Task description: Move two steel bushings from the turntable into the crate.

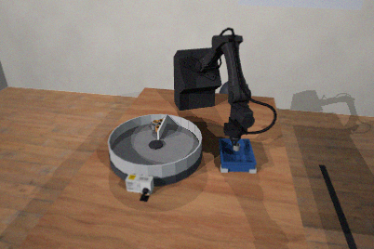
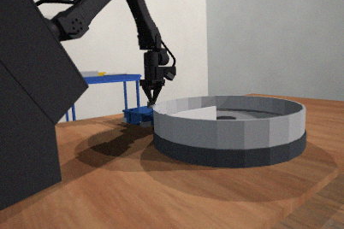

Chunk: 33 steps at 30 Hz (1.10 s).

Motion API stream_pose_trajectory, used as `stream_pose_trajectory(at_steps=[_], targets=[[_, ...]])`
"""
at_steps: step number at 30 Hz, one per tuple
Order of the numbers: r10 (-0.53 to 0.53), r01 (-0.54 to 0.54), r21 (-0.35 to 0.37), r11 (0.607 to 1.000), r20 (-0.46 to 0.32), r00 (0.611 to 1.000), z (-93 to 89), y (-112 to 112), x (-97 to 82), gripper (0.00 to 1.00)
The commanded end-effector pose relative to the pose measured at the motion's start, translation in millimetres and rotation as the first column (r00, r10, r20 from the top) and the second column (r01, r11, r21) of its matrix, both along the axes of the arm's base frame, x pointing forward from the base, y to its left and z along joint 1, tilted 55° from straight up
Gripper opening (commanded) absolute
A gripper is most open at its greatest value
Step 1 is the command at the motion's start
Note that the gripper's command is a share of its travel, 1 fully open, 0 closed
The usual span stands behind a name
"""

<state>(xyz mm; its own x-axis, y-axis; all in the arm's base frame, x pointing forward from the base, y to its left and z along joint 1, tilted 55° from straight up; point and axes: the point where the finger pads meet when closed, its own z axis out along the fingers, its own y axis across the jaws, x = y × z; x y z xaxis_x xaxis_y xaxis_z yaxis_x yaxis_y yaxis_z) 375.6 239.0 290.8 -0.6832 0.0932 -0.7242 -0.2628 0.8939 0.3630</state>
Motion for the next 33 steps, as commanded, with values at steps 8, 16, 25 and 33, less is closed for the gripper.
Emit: stream_pose_trajectory(at_steps=[8,16,25,33], targets=[[-0.017,0.015,0.038,0.999,0.069,0.997,30.3,-4.2,1.5,0.00],[-0.017,0.015,0.038,0.999,0.069,0.997,30.3,-4.2,1.5,0.00],[-0.017,0.015,0.038,0.999,0.069,0.997,30.3,-4.2,1.5,0.00],[-0.017,0.015,0.028,0.999,0.054,0.998,22.3,-1.9,5.2,0.00]])
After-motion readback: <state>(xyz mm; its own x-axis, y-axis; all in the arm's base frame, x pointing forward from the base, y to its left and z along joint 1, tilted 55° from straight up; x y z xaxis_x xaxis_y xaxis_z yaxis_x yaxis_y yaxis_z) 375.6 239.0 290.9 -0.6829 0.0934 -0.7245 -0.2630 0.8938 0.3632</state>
